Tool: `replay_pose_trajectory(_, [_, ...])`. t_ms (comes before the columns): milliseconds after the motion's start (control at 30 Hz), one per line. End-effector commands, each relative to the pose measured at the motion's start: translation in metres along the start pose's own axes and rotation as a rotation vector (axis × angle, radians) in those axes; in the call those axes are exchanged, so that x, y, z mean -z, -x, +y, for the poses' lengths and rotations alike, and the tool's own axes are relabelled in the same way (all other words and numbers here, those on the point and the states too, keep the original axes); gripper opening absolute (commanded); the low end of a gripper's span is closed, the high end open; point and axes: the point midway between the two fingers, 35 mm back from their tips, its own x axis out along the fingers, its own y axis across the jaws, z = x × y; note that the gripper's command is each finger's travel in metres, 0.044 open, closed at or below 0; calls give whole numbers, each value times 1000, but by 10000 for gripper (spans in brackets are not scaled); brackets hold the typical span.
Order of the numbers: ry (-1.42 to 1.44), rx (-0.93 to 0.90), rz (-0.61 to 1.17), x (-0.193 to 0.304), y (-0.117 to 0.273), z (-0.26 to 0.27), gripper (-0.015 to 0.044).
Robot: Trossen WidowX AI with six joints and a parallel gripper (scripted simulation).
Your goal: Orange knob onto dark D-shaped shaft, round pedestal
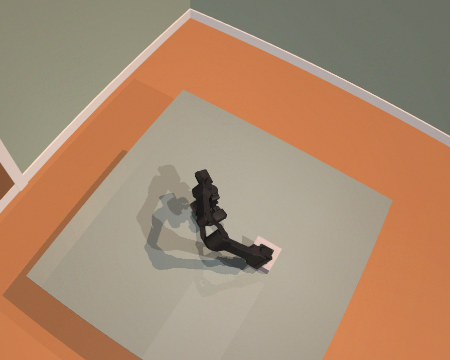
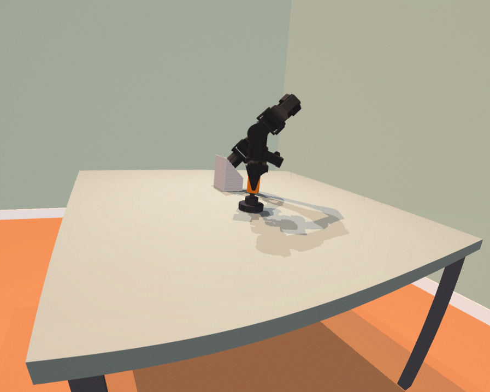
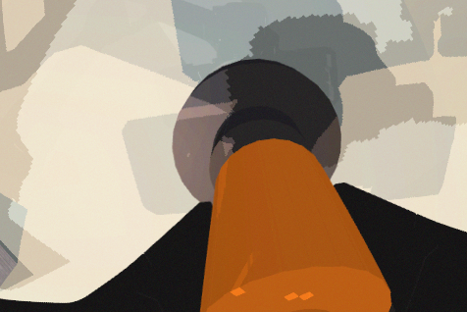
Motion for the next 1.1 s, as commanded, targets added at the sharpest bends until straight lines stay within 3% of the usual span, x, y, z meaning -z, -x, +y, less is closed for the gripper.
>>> replay_pose_trajectory(0, [-3,0,-2,1,-1,1,0])
replay_pose_trajectory(867, [-4,0,-2,0,4,3,0])
replay_pose_trajectory(1067, [165,0,-2,-1,4,2,0])
